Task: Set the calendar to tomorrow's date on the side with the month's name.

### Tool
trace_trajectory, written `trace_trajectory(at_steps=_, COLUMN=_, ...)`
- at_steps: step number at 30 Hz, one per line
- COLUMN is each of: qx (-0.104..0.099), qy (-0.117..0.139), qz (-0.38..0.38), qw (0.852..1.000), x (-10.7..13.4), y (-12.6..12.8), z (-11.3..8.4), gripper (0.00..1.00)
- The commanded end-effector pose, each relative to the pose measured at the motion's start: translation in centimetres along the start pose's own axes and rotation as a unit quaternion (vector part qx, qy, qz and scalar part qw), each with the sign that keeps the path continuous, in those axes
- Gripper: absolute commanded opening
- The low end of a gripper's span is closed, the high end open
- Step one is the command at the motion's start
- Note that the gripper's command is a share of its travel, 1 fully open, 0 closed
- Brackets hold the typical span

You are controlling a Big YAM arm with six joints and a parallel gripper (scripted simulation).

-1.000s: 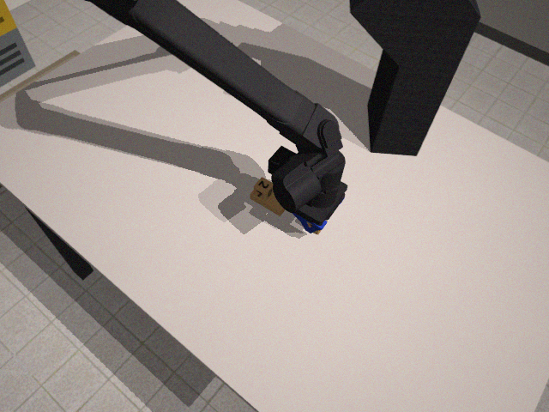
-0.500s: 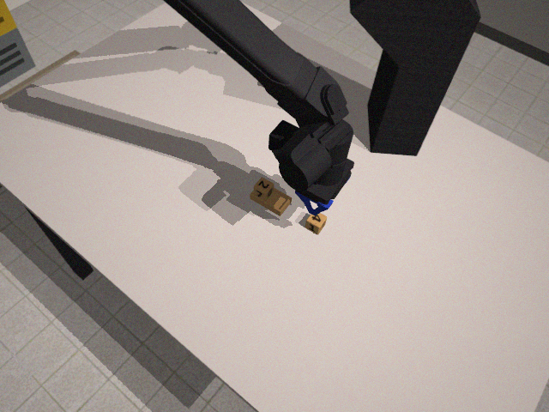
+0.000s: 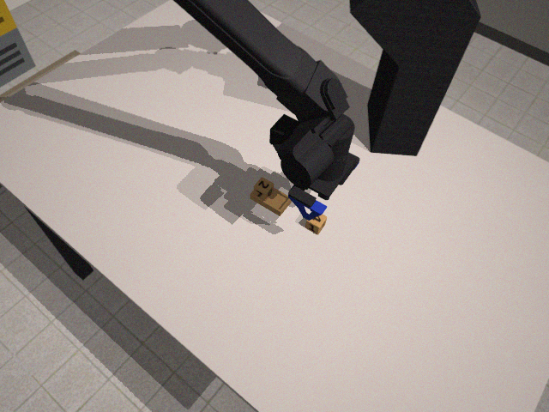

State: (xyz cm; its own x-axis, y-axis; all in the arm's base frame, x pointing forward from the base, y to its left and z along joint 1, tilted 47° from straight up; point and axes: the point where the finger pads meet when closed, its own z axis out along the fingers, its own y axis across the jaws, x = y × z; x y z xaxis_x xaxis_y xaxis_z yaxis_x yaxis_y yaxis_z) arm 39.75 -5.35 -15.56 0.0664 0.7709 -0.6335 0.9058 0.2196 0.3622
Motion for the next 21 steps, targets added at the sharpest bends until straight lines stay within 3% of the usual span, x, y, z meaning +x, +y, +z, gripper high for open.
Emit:
trace_trajectory(at_steps=1, qx=0.009, qy=0.0, qz=0.0, qw=1.0, x=0.1, y=-1.2, z=-0.2, gripper=1.0)
trace_trajectory(at_steps=14, qx=0.009, qy=0.0, qz=0.0, qw=1.0, x=0.0, y=-1.2, z=-0.1, gripper=1.0)
trace_trajectory(at_steps=21, qx=0.007, qy=-0.001, qz=-0.021, qw=1.0, x=-1.1, y=-0.7, z=-0.3, gripper=1.0)
